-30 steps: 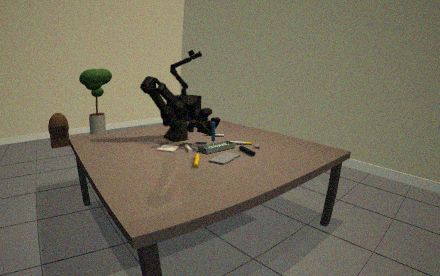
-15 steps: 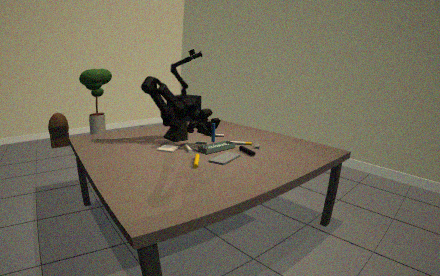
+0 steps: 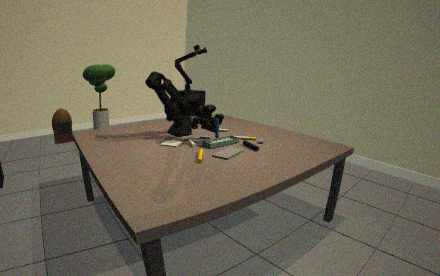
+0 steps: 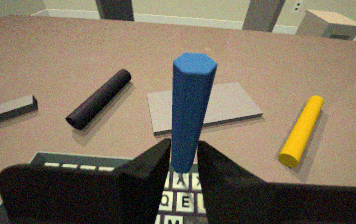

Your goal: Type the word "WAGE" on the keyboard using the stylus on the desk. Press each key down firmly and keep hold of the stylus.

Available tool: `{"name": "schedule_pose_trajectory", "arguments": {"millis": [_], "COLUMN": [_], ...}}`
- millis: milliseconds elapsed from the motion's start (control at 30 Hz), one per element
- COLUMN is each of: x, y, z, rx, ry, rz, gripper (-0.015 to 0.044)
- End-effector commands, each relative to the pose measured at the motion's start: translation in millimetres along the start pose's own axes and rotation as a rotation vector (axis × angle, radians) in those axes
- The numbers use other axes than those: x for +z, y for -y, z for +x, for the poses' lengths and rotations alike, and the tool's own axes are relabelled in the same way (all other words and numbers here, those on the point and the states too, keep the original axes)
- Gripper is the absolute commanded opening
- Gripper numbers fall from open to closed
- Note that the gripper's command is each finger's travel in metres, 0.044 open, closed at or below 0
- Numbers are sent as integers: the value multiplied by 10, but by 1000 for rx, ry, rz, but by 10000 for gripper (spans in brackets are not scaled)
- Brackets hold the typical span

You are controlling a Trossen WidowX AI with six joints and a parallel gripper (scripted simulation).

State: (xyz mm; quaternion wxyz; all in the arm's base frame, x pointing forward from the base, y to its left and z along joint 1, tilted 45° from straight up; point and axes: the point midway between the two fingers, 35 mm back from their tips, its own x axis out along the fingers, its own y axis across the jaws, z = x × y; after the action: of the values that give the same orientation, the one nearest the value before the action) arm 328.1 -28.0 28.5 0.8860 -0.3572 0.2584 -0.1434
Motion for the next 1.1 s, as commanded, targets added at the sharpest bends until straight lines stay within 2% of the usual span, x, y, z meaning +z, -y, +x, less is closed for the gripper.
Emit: {"name": "schedule_pose_trajectory", "arguments": {"millis": [0, 1067], "x": [-19, -79], "y": [-10, -10], "z": [6, 39], "rx": [4, 3], "ry": [-3, -3], "rz": [-6, -7], "gripper": [81, 81]}}
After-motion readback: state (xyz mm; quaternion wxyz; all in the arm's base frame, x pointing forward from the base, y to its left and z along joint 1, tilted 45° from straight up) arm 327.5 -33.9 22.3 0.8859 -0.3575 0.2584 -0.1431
